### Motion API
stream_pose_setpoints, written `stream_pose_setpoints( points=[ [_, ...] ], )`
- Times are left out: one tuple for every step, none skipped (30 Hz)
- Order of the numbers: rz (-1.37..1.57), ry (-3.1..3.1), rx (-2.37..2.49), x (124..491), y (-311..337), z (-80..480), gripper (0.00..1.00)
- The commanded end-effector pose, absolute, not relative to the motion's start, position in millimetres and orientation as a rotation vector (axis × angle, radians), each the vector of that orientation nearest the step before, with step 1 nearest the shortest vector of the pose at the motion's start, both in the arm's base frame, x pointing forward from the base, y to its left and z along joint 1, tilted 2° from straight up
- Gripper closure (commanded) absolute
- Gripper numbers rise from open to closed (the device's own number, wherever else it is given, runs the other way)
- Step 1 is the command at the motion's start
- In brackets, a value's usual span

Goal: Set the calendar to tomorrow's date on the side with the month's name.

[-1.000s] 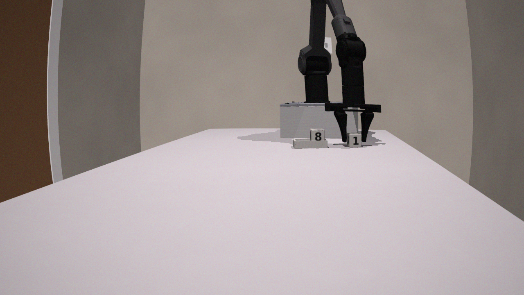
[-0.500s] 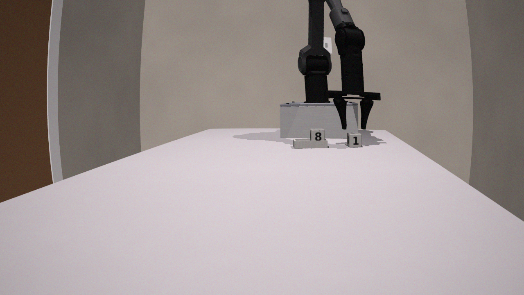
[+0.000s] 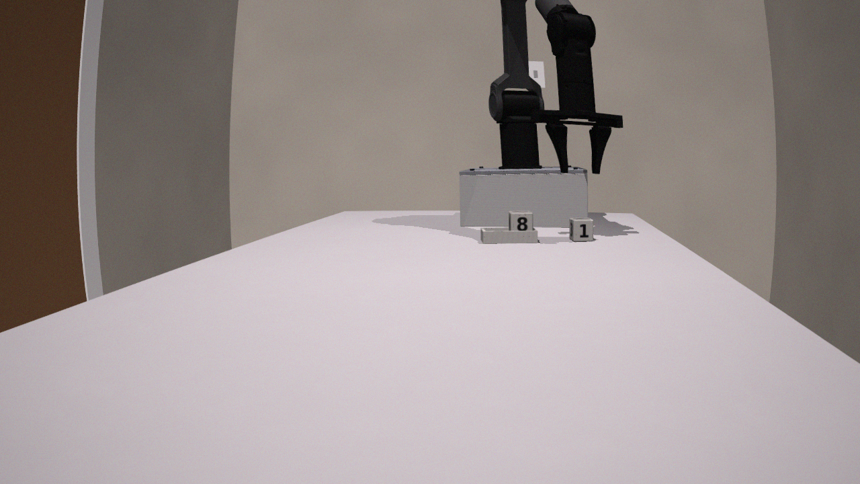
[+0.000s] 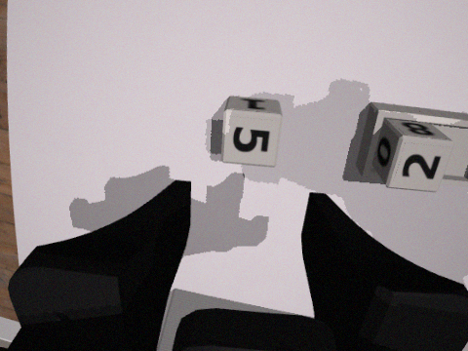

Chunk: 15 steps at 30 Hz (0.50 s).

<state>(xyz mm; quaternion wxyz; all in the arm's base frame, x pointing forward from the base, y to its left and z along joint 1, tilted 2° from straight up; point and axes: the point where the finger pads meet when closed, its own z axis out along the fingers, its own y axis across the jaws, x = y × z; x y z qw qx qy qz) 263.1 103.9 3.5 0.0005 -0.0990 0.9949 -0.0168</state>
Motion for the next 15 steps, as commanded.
stream_pose_setpoints(
  points=[
    [-0.049, 3.121, -0.312, 264.2, 104.9, 6.2, 0.36],
    [-0.050, 3.124, -0.312, 263.8, 104.8, 6.1, 0.36],
    [-0.050, 3.124, -0.312, 263.6, 104.7, 6.0, 0.36],
    [-0.050, 3.124, -0.312, 263.7, 104.7, 6.0, 0.36],
    [-0.050, 3.124, -0.312, 263.7, 104.7, 6.0, 0.00],
    [-0.050, 3.124, -0.312, 263.7, 104.7, 6.0, 0.00],
    [-0.050, 3.124, -0.312, 263.7, 104.7, 6.0, 0.00],
    [-0.050, 3.124, -0.312, 263.7, 104.7, 6.0, 0.00],
    [-0.050, 3.124, -0.312, 263.7, 104.7, 6.0, 0.00],
    [-0.050, 3.124, -0.312, 263.7, 104.7, 6.0, 0.00],
    [-0.050, 3.124, -0.312, 263.7, 104.7, 6.0, 0.00],
    [-0.050, 3.124, -0.312, 263.7, 104.7, 6.0, 0.00],
    [-0.050, 3.124, -0.312, 263.7, 104.7, 6.0, 0.00],
    [-0.050, 3.124, -0.312, 263.7, 104.7, 6.0, 0.00],
    [-0.050, 3.124, -0.312, 263.7, 104.7, 6.0, 0.00]
  ],
)
